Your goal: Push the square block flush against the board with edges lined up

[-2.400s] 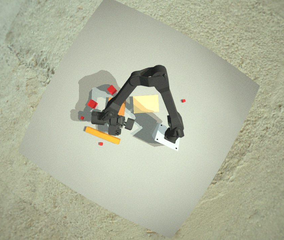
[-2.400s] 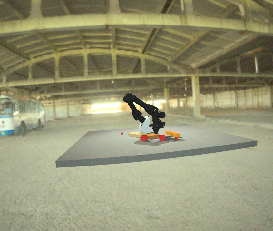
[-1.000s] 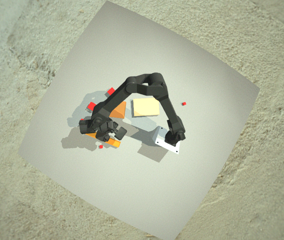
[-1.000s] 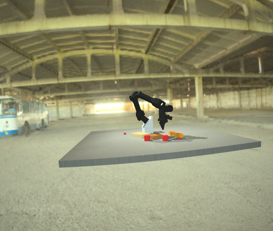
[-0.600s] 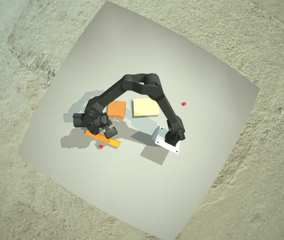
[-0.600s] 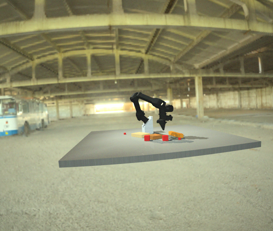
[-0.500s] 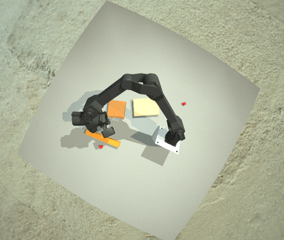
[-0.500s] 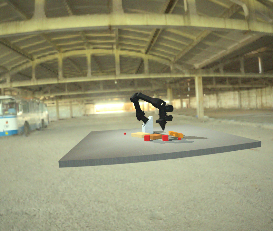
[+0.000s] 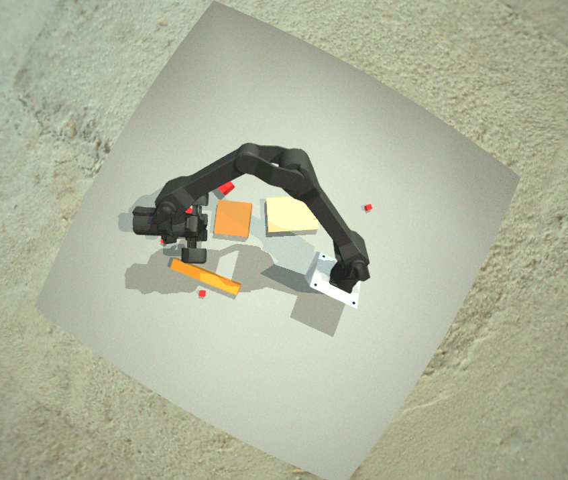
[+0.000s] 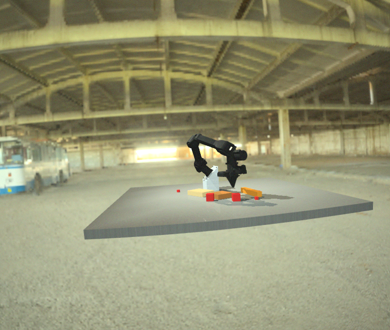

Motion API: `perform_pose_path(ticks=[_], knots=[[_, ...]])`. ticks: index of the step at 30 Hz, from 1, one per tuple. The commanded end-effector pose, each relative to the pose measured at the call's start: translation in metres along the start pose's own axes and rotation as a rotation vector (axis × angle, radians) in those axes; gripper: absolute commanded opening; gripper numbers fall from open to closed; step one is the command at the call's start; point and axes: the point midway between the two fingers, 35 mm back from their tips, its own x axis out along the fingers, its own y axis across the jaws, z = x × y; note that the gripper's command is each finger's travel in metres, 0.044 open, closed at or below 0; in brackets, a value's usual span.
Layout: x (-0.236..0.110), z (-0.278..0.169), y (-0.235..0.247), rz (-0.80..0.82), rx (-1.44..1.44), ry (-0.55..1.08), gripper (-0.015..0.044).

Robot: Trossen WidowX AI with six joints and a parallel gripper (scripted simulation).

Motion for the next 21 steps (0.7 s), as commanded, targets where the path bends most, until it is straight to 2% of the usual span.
perform_pose_path(ticks=[1, 4, 7, 9, 21], knots=[[0.001, 0.002, -0.003, -0.005, 0.044, 0.003, 0.0000], [0.004, 0.002, -0.003, -0.005, 0.047, 0.003, 0.0000], [0.044, 0.004, -0.006, -0.007, 0.081, 0.003, 0.0000], [0.056, 0.004, -0.007, -0.009, 0.092, 0.004, 0.0000], [0.056, -0.001, -0.007, -0.009, 0.091, 0.004, 0.0000]])
